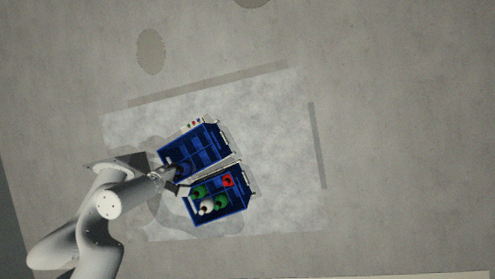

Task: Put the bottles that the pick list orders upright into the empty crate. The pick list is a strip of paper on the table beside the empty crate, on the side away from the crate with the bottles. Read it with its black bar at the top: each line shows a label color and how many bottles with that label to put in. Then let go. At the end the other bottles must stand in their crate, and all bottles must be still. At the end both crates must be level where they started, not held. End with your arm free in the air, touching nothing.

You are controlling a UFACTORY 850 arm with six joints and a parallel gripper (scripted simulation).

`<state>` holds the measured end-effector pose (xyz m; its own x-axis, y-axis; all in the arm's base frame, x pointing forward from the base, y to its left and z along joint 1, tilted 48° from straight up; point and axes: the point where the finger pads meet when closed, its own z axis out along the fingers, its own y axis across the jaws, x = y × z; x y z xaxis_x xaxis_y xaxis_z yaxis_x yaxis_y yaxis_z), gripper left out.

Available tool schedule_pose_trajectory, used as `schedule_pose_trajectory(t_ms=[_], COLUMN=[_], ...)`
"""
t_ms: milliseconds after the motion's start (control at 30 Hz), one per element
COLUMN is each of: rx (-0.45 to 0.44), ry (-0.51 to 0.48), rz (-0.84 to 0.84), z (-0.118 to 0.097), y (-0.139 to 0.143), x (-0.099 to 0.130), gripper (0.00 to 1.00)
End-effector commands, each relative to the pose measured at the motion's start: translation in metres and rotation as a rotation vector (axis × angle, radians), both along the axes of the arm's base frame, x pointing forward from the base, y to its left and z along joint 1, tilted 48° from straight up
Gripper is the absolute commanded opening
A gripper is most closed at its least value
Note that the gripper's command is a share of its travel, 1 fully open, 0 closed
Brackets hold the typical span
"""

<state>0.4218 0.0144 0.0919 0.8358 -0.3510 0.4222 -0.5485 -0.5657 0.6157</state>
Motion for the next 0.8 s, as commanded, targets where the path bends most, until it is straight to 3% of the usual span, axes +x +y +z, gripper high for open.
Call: schedule_pose_trajectory(t_ms=[0,767], rx=[0.001,0.001], ry=[-0.001,-0.001], rz=[0.001,0.001], z=[-0.0007,-0.0070], y=[-0.0006,-0.0077], x=[0.0007,0.0009], gripper=[0.00,0.00])
